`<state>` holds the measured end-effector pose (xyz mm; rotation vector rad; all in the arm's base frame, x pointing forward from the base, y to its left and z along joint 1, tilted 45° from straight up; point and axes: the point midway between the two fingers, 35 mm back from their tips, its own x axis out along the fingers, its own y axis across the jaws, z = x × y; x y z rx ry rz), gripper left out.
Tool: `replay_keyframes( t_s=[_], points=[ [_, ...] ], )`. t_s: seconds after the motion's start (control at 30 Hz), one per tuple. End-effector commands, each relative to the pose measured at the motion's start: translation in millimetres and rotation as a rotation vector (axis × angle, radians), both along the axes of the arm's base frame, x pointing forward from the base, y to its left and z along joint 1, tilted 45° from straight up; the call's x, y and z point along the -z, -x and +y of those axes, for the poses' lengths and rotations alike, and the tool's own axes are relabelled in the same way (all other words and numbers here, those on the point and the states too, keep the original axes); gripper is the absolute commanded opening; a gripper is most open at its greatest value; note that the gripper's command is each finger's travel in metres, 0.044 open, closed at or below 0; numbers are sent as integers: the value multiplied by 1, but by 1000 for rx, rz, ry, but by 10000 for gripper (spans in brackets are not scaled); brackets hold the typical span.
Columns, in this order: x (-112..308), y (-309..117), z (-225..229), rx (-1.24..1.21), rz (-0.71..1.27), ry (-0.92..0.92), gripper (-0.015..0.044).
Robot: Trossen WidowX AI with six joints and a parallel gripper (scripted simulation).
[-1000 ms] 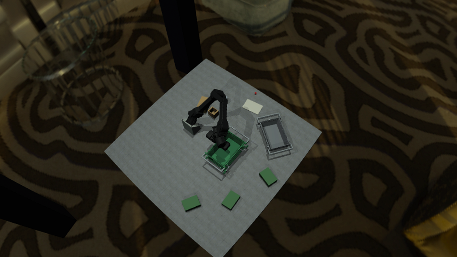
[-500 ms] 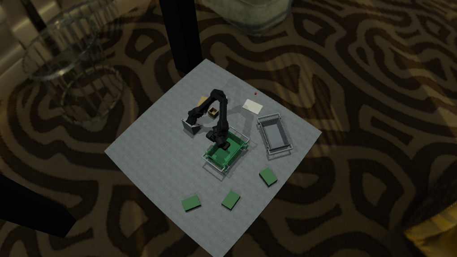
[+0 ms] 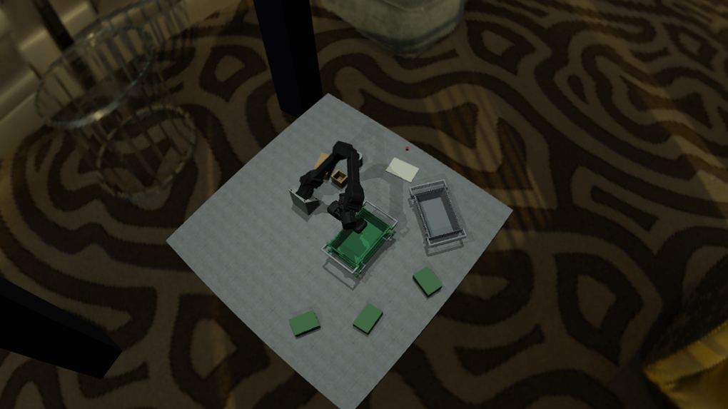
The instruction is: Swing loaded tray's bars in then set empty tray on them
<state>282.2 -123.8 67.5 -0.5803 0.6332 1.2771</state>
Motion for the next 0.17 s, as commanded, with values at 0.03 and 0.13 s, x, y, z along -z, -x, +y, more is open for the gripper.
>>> replay_keyframes(
  t_s=[0.03,0.13],
  points=[
    [-23,9,-21,-3,3,2,440],
    [-30,12,-26,-3,3,1,440]
  ],
)
